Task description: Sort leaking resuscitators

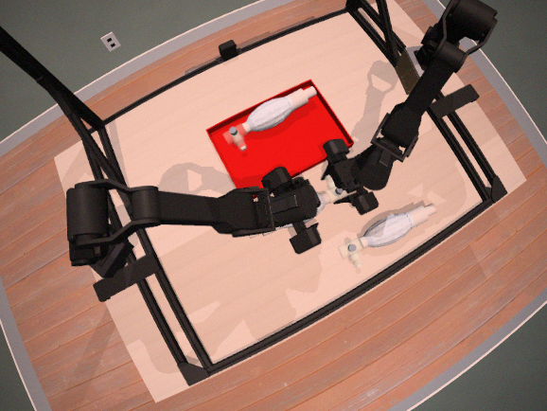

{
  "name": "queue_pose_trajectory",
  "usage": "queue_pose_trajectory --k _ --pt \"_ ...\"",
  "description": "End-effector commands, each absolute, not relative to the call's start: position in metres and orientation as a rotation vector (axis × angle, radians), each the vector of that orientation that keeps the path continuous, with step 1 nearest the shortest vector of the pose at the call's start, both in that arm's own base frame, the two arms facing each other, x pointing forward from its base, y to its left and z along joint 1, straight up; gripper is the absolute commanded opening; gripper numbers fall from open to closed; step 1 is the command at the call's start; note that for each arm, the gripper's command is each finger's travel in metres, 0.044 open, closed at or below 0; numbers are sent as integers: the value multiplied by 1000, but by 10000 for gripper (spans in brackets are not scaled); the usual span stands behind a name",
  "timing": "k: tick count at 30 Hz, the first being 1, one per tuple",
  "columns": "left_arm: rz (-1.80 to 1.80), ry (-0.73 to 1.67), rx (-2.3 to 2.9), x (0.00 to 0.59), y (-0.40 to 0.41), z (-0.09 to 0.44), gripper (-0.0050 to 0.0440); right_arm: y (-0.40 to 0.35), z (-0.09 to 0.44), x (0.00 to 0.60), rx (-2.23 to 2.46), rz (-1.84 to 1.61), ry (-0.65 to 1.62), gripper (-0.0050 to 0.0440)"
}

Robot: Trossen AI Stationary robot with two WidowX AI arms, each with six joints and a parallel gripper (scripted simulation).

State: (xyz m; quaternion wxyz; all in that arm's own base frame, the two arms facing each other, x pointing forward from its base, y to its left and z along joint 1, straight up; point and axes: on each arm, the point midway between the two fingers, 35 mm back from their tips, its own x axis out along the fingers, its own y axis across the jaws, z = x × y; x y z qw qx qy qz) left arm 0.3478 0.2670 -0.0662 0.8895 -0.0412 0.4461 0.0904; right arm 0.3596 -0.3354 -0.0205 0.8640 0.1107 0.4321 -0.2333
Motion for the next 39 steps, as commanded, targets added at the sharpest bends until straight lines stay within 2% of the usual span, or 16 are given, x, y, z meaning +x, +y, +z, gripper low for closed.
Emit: queue_pose_trajectory --k 1,26,27,39 --pt "186 924 -84 349 267 -66 0 -335 -22 359 233 -487 909 440" --pt "187 924 -84 349 267 -66 0 -335 -22 359 232 -487 910 440" --pt "187 924 -84 349 268 -66 440 -335 -21 359 233 -486 908 440" --pt "187 924 -84 349 268 -66 440 -335 -21 359 233 -486 908 440"
